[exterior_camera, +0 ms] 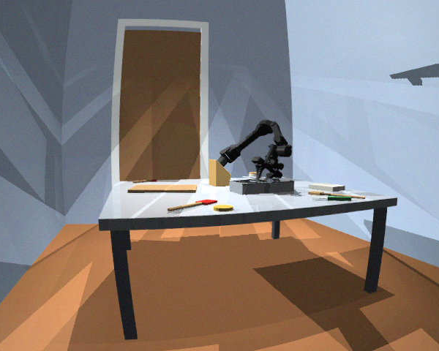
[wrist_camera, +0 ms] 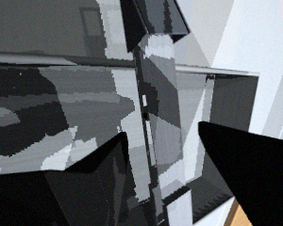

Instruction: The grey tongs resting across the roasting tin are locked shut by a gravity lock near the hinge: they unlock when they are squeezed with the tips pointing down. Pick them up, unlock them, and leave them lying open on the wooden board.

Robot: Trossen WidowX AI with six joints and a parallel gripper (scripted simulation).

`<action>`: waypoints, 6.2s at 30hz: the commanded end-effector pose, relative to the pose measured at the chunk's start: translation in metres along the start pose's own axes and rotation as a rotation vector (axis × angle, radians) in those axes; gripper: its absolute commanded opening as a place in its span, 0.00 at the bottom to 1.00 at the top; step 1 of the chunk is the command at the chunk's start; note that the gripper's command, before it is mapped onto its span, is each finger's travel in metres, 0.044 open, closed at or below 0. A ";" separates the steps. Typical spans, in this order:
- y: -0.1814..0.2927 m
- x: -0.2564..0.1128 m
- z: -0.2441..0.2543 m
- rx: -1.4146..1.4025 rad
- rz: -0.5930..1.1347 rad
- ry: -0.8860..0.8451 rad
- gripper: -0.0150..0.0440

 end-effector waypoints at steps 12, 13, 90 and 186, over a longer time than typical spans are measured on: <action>0.004 0.027 0.000 0.009 0.011 -0.002 0.69; 0.004 0.027 0.000 0.009 0.011 -0.002 0.69; 0.033 -0.015 -0.106 0.116 -0.084 -0.488 0.00; 0.488 0.100 -0.337 2.518 0.602 -0.213 0.00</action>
Point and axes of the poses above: the point midway between the two fingers, 35 mm back from their tips, its own x axis out along the fingers, its own z axis across the jaws, y = z × x, the point moved 9 cm from there along -x, back along the fingers, and after that the axes turned 15 degrees about -x, right-handed, at the moved point
